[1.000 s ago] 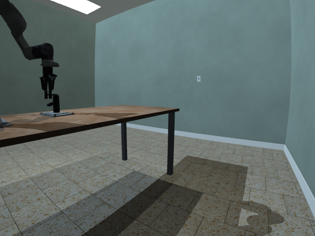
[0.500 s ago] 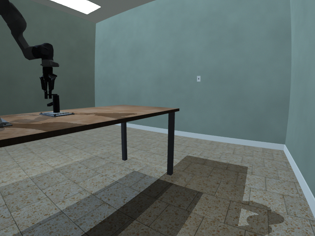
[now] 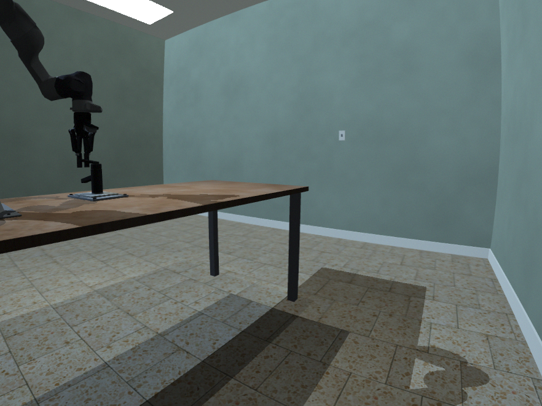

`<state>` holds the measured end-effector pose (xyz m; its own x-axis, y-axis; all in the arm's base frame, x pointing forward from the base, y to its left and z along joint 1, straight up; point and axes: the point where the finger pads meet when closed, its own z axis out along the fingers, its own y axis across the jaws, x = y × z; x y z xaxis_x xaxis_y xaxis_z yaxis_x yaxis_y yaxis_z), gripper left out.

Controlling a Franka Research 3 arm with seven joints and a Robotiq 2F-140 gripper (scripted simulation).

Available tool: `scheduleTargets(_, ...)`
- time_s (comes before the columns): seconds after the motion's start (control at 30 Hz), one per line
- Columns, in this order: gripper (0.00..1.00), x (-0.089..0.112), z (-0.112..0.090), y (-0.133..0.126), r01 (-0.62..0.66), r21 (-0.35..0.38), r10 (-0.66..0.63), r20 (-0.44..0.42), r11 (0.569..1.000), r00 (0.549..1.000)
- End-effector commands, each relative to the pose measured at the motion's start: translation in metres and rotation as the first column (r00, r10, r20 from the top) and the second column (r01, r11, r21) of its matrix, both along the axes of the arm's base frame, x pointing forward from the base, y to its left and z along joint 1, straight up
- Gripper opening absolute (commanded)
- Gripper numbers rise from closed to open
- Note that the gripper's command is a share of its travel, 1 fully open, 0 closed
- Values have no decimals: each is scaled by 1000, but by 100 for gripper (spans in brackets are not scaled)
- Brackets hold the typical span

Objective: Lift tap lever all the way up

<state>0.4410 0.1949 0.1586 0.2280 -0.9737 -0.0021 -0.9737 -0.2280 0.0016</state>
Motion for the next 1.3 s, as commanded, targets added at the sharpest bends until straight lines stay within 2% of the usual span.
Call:
scheduleTargets(0.0, 10, 2, 10, -4, -9, -1, 9, 1, 1000, 1000)
scheduleTargets(0.33, 10, 3, 23, -10, -9, -1, 9, 1, 1000, 1000)
scheduleTargets(1.27, 10, 3, 23, -10, -9, -1, 9, 1, 1000, 1000)
